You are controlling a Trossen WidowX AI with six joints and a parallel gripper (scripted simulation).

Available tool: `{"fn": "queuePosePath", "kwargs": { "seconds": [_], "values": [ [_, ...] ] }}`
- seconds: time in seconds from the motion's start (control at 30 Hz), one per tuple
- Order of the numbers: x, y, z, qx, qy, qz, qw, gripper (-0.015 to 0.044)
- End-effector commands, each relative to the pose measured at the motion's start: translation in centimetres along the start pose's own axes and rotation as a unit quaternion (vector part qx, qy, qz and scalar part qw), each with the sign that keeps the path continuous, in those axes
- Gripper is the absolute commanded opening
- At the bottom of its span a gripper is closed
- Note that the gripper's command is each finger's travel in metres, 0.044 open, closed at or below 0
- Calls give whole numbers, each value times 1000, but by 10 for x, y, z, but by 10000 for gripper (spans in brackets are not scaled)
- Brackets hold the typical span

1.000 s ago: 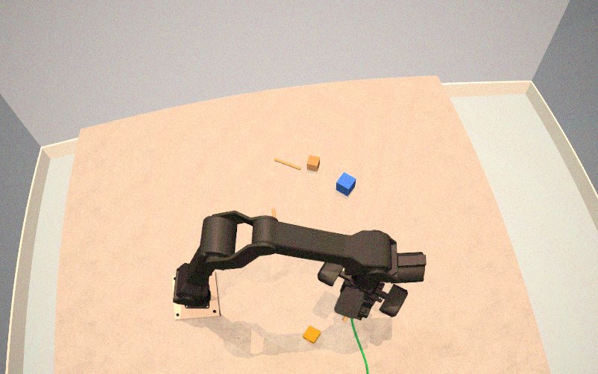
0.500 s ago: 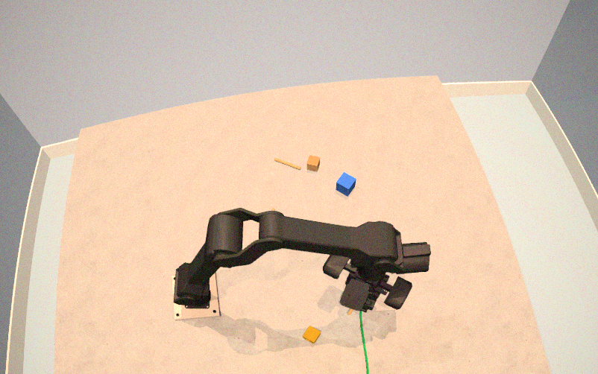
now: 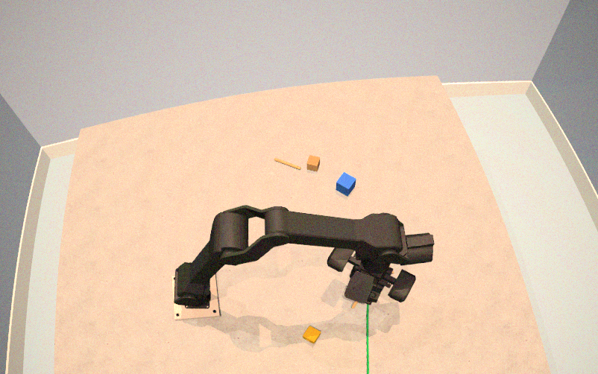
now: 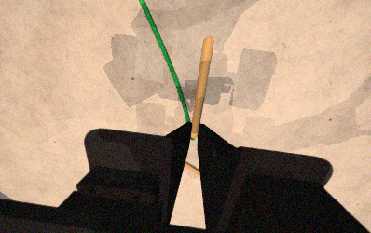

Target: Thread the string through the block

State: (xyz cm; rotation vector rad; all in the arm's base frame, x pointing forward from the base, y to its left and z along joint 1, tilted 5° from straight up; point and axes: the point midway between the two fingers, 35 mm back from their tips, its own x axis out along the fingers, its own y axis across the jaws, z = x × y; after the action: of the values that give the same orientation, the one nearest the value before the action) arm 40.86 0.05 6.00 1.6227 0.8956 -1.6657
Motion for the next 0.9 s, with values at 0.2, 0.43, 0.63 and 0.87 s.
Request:
{"fn": "queuePosePath", "kwargs": {
  "seconds": [0.2, 0.43, 0.63, 0.87],
  "values": [
    [1, -1, -14, 4, 1, -3, 1000, 0],
    [1, -2, -20, 5, 4, -4, 1000, 0],
    [3, -4, -20, 5, 5, -4, 1000, 0],
    [9, -9, -17, 5, 4, -4, 1000, 0]
  ]
}}
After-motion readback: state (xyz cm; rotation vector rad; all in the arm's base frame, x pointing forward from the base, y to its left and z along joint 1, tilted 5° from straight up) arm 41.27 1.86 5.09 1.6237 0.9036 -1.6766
